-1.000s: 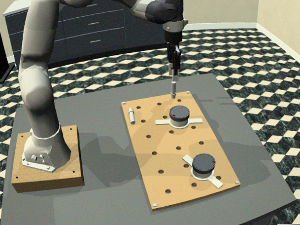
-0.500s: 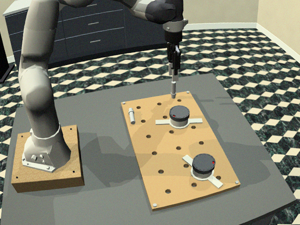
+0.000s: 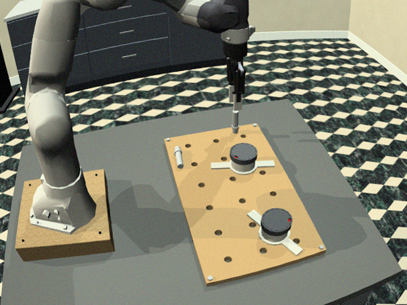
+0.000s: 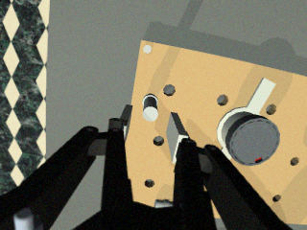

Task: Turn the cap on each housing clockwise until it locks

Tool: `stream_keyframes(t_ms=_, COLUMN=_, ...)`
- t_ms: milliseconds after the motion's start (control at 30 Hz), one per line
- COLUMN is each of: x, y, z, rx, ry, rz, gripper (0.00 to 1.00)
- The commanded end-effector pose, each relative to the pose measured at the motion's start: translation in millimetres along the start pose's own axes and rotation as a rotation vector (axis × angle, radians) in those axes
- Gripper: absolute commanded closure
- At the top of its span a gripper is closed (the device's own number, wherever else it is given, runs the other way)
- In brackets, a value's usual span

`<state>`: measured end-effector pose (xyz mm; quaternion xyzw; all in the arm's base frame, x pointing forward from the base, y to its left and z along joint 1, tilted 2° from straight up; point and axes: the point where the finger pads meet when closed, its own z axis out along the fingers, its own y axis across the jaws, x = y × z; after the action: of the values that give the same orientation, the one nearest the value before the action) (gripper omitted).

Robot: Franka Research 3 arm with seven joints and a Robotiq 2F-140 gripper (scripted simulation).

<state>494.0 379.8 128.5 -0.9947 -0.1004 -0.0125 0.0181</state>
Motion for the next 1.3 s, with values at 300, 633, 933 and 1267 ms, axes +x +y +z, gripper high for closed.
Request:
stream_keyframes(t_ms=300, x=-0.1, y=0.8, z=7.5, rx=-0.003, ry=0.001, rz=0.002, gripper=0.64)
stream_keyframes(t_ms=633, x=0.0, y=0.8, z=18.4, rx=-0.003, ry=0.001, rz=0.002, gripper=0.64)
stream_keyframes(t_ms=933, x=0.0, y=0.9, z=28.2, rx=-0.003, ry=0.001, rz=0.002, gripper=0.64)
stream_keyframes(t_ms=1267, x=0.0, y=0.9, z=43.1, rx=-0.003, ry=0.001, rz=0.002, gripper=0.64)
